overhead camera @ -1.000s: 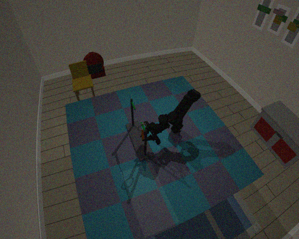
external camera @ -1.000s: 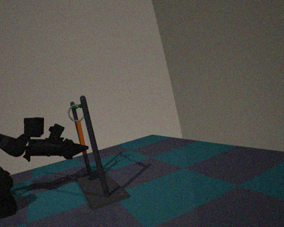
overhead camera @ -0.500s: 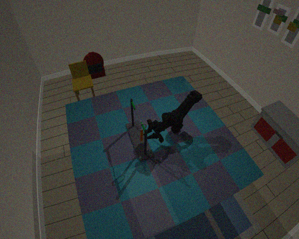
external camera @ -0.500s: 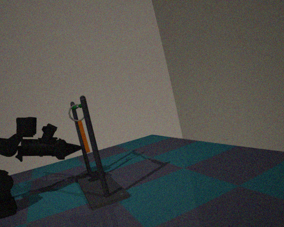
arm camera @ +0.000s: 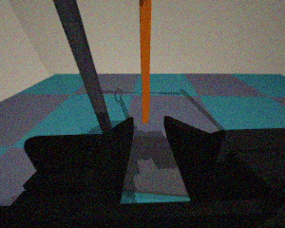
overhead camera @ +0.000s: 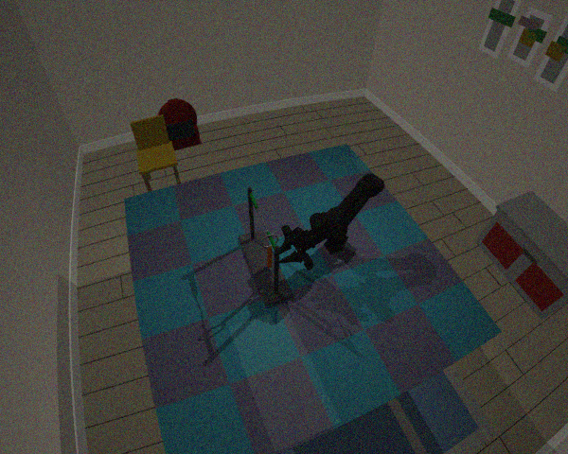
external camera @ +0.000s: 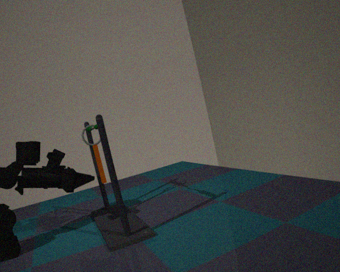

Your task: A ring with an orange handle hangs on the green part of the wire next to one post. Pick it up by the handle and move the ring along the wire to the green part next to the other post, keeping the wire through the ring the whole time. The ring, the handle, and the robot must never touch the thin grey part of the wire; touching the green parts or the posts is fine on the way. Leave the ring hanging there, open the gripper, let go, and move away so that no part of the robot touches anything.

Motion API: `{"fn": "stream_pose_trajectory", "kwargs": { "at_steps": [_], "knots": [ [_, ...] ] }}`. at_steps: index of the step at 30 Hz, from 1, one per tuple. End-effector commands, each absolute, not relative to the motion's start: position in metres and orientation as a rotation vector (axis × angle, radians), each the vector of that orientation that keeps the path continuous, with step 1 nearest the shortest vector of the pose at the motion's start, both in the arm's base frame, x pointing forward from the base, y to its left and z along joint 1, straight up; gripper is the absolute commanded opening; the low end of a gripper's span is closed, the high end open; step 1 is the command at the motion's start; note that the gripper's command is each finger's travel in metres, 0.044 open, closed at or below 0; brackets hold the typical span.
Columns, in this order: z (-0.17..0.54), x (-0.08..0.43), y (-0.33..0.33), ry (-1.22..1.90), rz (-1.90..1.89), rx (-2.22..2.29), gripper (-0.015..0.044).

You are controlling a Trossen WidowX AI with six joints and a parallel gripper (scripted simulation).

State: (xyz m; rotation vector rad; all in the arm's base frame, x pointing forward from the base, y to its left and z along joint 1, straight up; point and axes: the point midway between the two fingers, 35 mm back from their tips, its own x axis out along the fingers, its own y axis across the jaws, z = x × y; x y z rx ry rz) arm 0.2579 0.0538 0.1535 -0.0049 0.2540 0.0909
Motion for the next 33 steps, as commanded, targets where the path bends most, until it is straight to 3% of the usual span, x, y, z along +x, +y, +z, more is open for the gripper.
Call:
{"fn": "stream_pose_trajectory", "kwargs": {
  "at_steps": [1,21,31,33],
  "knots": [
    [0.153,0.257,0.053,0.254,0.086,0.001,0.016],
    [0.153,0.257,0.053,0.254,0.086,0.001,0.016],
    [0.162,0.216,0.048,0.255,0.09,-0.004,0.0423],
    [0.162,0.215,0.048,0.255,0.09,-0.004,0.044]
  ]
}}
